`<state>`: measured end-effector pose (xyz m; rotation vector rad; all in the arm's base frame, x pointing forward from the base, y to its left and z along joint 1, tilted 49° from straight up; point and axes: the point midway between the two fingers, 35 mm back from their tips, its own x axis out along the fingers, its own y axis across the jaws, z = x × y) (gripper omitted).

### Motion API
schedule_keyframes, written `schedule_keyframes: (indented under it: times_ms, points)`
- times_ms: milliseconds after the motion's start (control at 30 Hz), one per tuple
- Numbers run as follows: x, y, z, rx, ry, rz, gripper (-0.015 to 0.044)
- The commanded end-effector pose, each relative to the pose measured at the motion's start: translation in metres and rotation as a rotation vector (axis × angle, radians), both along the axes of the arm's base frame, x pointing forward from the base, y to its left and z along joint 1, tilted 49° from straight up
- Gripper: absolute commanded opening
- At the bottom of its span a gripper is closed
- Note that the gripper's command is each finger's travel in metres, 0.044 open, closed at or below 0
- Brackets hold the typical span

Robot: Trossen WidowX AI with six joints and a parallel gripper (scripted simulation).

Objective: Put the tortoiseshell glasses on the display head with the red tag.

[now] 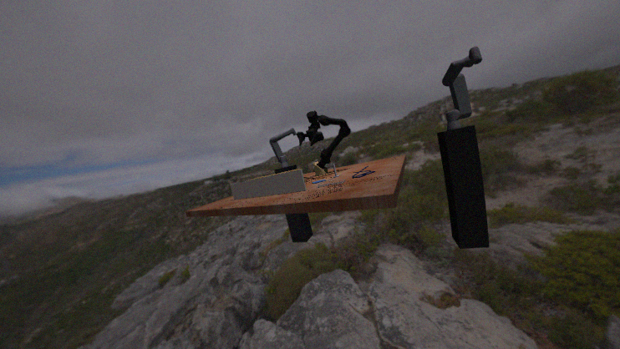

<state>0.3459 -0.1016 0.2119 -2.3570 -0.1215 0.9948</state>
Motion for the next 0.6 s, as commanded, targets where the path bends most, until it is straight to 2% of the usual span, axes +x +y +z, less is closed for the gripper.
schedule_keyframes:
  times_ms: [0, 233, 333, 533, 567]
  points:
    - [0.000, 0.000, 0.000, 0.000, 0.000, 0.000, 0.0426]
    - [0.000, 0.000, 0.000, 0.000, 0.000, 0.000, 0.0440]
    - [0.000, -0.003, -0.024, 0.155, 0.128, -0.101, 0.0361]
    - [-0.012, -0.004, -0.109, 0.687, 0.659, -0.557, 0.0204]
    - [-0.014, -0.004, -0.118, 0.736, 0.718, -0.611, 0.0200]
